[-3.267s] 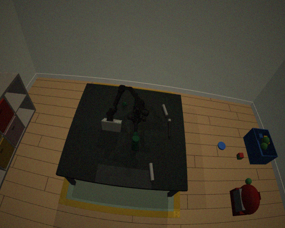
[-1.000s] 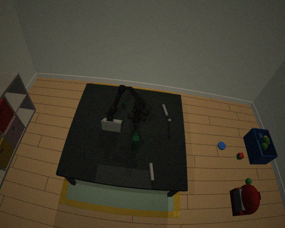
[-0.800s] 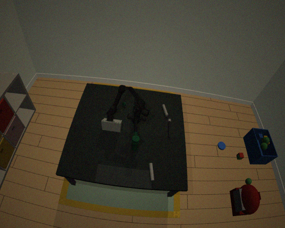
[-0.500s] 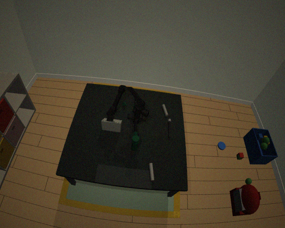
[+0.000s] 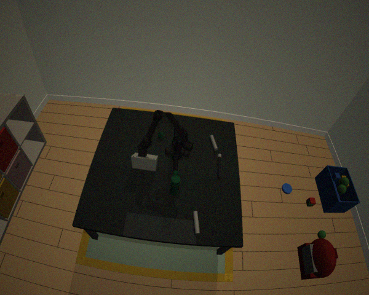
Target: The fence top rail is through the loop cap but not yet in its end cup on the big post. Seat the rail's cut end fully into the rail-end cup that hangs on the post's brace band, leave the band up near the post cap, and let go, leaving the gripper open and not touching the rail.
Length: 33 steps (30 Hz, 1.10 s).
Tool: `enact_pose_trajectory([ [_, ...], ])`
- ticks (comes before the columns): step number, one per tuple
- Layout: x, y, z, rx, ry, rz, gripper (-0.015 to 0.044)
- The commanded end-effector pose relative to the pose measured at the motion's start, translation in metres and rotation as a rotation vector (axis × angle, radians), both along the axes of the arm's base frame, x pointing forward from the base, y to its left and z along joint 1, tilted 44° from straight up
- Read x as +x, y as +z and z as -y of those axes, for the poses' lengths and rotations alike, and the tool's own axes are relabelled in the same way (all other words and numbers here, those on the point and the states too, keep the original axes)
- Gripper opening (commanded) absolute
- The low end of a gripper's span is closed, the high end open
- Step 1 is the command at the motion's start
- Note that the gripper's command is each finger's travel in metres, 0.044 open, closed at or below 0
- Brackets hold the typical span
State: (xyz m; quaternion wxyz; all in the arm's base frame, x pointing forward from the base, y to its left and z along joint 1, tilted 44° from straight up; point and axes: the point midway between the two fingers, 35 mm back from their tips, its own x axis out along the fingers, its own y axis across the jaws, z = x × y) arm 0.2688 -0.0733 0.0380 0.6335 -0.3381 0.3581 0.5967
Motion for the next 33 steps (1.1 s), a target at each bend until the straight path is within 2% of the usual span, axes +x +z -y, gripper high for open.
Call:
enact_pose_trajectory([
  [1,-0.0008,-0.0005,0.0081,-0.021,-0.008,0.002,0.0000],
  [33,-0.0004,0.0004,0.0032,-0.009,-0.001,-0.001,0.0000],
])
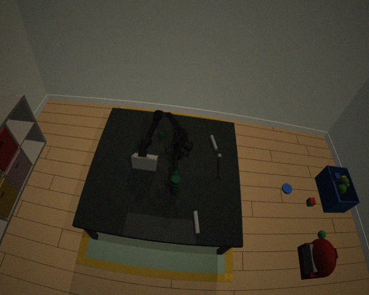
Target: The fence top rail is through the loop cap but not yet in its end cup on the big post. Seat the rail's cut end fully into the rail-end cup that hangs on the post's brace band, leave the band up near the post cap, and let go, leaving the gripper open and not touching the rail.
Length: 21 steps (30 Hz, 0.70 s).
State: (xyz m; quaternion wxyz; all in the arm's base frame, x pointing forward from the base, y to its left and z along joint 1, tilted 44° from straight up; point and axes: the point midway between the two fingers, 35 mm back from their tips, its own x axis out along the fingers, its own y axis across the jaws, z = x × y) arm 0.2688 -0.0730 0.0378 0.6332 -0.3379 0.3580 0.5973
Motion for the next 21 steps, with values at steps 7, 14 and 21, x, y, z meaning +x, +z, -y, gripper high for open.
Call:
enact_pose_trajectory([
  [7,-0.0006,0.0005,0.0051,-0.012,-0.002,-0.001,0.0000],
  [14,-0.0008,0.0003,0.0068,-0.012,-0.002,-0.001,0.0000],
  [21,-0.0010,-0.0001,0.0084,-0.013,-0.002,-0.001,0.0000],
])
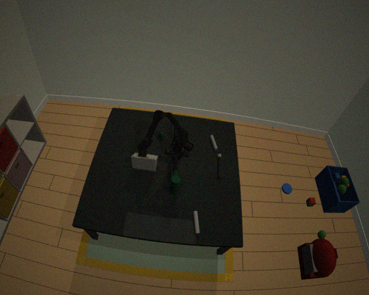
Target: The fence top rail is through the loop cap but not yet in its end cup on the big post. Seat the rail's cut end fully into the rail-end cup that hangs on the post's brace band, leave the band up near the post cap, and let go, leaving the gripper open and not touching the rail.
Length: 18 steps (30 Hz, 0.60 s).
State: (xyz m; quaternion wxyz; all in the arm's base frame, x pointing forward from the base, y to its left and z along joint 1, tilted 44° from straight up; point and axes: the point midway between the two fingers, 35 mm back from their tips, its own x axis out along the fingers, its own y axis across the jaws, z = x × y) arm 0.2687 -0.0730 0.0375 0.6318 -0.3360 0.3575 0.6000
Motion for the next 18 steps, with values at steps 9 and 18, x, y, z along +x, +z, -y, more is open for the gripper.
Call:
enact_pose_trajectory([
  [9,-0.0011,-0.0002,0.0105,-0.017,-0.006,0.004,0.0000],
  [18,-0.0008,-0.0008,0.0035,0.001,0.002,0.000,0.0000],
])
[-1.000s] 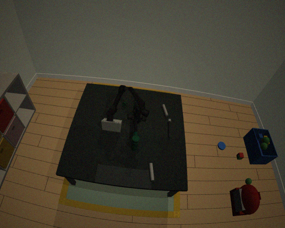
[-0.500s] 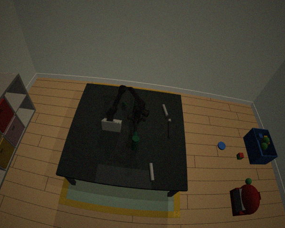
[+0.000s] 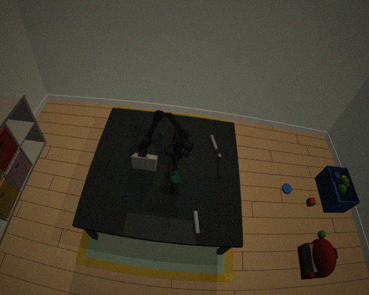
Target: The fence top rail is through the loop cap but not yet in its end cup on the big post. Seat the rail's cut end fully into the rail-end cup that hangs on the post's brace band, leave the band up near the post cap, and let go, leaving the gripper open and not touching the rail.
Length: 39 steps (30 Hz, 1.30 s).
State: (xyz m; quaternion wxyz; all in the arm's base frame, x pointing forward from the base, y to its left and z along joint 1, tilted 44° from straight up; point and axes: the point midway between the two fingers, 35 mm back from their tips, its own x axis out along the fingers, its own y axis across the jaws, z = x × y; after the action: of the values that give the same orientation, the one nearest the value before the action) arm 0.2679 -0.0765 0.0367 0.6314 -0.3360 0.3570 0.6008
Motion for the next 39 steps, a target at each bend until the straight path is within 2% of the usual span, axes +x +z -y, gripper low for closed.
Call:
enact_pose_trajectory([
  [1,0.000,0.000,0.000,0.000,0.000,0.000,0.0000],
  [39,0.001,-0.004,0.018,-0.001,0.000,0.000,0.0000],
])
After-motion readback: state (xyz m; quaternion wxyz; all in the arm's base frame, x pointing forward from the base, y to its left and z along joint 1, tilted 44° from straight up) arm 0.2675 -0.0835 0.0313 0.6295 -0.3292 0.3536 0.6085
